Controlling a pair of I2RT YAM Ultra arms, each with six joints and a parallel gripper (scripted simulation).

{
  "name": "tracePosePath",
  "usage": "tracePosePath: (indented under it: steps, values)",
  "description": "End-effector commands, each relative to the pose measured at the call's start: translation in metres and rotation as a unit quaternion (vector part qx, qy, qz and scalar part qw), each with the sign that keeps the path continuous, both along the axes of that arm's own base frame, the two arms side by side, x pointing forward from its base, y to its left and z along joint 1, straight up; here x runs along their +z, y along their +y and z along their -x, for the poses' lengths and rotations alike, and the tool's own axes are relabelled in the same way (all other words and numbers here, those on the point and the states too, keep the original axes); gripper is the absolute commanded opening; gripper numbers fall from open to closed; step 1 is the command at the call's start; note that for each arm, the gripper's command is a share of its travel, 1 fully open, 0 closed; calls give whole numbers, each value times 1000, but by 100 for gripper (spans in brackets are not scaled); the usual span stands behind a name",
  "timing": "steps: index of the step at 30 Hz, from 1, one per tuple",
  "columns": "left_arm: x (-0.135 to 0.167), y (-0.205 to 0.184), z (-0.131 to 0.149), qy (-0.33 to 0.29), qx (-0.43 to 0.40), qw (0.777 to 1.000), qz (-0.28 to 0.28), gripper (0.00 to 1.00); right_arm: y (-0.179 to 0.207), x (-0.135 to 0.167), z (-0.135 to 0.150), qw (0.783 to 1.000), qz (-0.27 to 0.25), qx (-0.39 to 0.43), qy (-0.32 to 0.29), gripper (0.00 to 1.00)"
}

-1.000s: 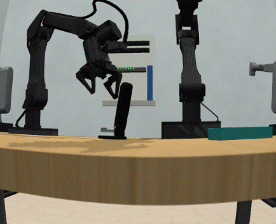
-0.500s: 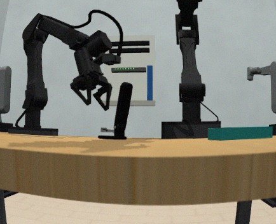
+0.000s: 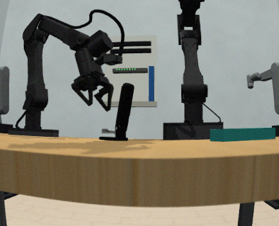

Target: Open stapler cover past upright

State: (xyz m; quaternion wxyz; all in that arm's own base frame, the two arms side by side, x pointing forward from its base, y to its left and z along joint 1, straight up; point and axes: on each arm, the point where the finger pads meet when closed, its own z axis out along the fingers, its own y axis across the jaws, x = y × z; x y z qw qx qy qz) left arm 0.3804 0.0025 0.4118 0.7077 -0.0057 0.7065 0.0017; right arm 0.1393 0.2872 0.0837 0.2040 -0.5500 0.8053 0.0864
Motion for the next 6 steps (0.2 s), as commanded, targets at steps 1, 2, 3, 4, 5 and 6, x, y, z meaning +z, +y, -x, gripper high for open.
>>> tracePosePath:
  steps: [1, 2, 3, 4, 5, 6]
  values:
    - [-1, 0, -1, -5, -3, 1000, -3, 57, 2, 5, -1, 1000, -13, 1, -3, 100]
    - [-1, 0, -1, -5, -3, 1000, -3, 57, 2, 5, -1, 1000, -13, 1, -3, 100]
    - [-1, 0, -1, -5, -3, 1000, -3, 57, 2, 5, -1, 1000, -13, 1, -3, 100]
    - [-1, 0, -1, -5, -3, 1000, -3, 57, 2, 5, -1, 1000, -13, 1, -3, 100]
    - [-1, 0, -1, -5, -3, 1000, -3, 57, 2, 5, -1, 1000, -13, 1, -3, 100]
    - [-1, 0, -1, -5, -3, 1000, -3, 57, 2, 5, -1, 1000, -13, 1, -3, 100]
